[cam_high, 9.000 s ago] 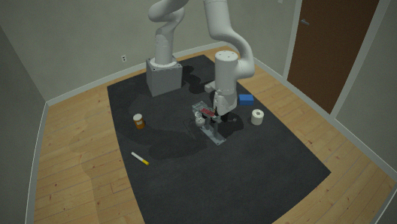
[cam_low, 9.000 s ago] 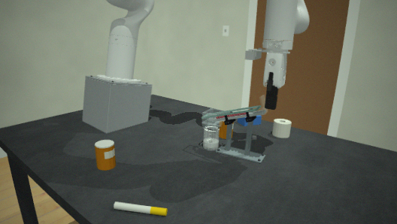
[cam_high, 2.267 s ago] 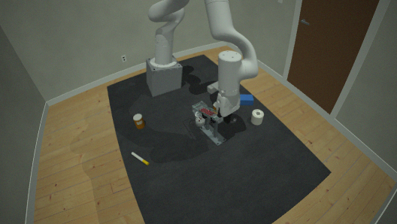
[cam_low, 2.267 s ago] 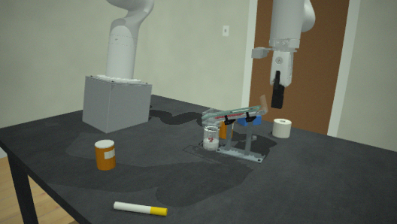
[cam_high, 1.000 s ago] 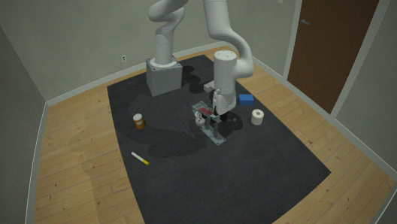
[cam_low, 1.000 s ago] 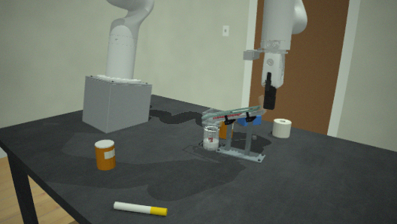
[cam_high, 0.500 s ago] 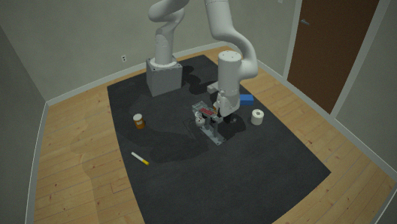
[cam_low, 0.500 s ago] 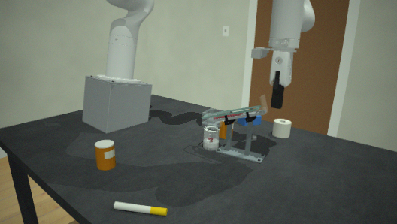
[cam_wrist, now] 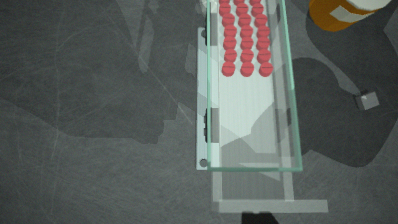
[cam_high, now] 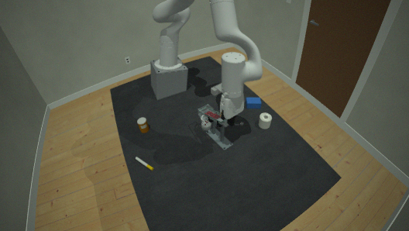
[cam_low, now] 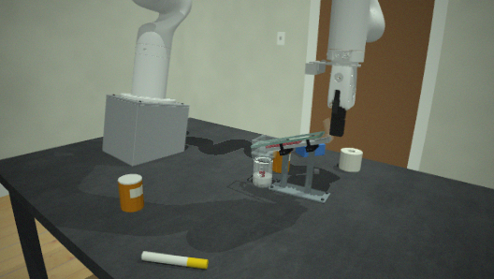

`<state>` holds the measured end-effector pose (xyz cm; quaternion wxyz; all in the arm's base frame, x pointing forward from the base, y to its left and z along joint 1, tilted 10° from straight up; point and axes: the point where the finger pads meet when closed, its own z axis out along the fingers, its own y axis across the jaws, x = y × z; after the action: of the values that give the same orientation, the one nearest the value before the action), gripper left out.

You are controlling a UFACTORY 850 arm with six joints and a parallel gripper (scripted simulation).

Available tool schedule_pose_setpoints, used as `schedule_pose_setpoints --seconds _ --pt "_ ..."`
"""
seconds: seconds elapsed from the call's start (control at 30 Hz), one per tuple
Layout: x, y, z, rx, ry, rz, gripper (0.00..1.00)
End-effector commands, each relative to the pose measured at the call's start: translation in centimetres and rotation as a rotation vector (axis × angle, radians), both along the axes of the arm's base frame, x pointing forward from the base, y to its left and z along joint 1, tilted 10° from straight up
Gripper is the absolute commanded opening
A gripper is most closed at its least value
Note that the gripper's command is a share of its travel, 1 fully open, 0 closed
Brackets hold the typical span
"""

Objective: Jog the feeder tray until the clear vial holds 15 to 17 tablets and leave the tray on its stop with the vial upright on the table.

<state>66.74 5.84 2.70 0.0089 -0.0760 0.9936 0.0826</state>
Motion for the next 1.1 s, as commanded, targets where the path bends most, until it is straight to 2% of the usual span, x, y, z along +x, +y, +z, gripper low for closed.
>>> schedule_pose_setpoints --seconds 0.0,0.07,0.17,0.23,1.07 --pt "-1.3 -0.1 -0.4 0.001 -0.003 0.000 0.00" --pt "-1.2 -0.1 -0.4 0.001 -0.003 0.000 0.00" --pt "1.3 0.1 0.6 0.001 -0.003 0.000 0.00" --pt "1.9 0.2 0.8 0.001 -0.003 0.000 0.00" --pt "1.9 0.2 0.8 0.001 -0.003 0.000 0.00"
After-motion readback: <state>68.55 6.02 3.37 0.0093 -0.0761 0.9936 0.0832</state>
